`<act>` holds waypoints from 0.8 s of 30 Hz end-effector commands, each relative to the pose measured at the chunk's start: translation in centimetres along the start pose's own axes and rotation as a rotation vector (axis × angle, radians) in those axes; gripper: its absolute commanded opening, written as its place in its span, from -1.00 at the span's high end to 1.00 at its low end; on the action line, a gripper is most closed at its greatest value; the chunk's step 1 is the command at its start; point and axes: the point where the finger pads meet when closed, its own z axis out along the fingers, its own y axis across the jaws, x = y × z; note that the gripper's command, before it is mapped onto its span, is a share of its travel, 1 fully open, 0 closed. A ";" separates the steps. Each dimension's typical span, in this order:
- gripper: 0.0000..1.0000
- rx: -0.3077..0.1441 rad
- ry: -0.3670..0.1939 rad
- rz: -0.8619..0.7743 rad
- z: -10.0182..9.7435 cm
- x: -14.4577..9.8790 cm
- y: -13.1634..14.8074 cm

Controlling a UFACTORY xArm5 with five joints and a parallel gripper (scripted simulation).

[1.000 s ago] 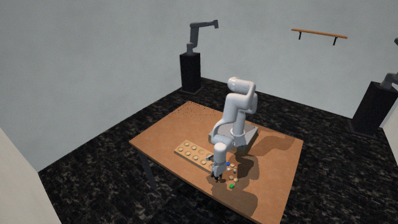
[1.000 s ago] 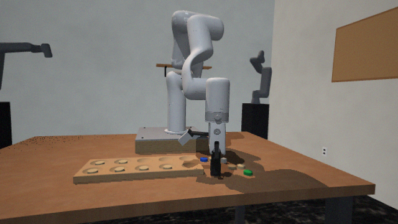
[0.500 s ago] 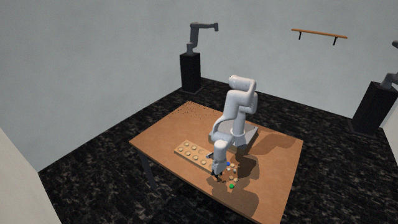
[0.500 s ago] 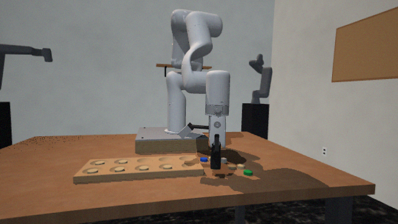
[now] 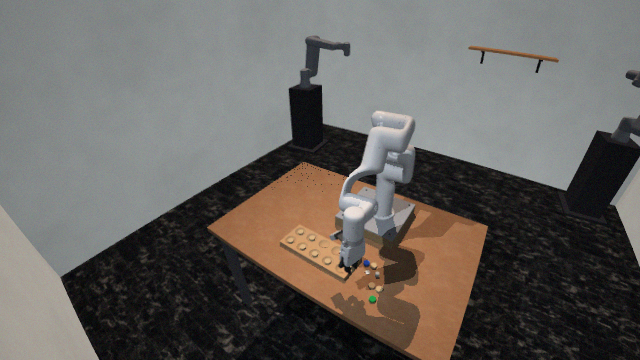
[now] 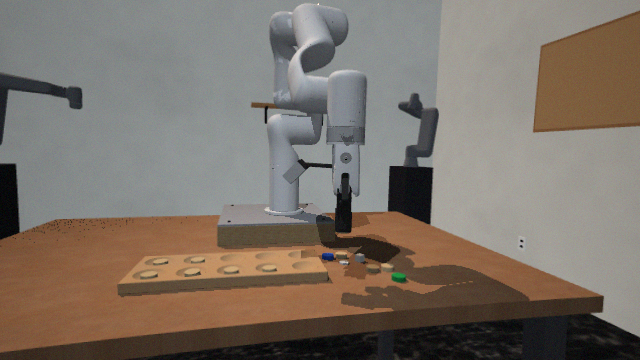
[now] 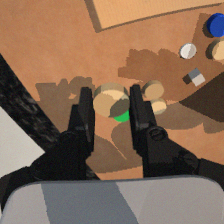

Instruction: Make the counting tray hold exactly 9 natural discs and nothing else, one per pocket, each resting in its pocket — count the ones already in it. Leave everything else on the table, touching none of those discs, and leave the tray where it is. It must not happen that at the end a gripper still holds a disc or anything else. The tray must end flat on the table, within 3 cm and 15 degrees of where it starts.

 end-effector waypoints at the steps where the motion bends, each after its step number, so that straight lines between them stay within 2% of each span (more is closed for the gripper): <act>1: 1.00 0.005 -0.002 0.002 -1.0 3.9 0.9; 6: 1.00 0.005 -0.002 0.002 -1.4 7.5 2.4; 11: 1.00 0.005 -0.002 0.002 -1.2 7.6 2.4; 13: 1.00 0.005 -0.002 0.002 -0.2 7.6 2.3; 17: 1.00 0.005 -0.002 0.002 3.9 7.6 2.3; 20: 1.00 0.005 -0.002 0.002 6.0 7.6 2.3; 24: 1.00 0.005 -0.002 0.002 7.0 7.6 2.3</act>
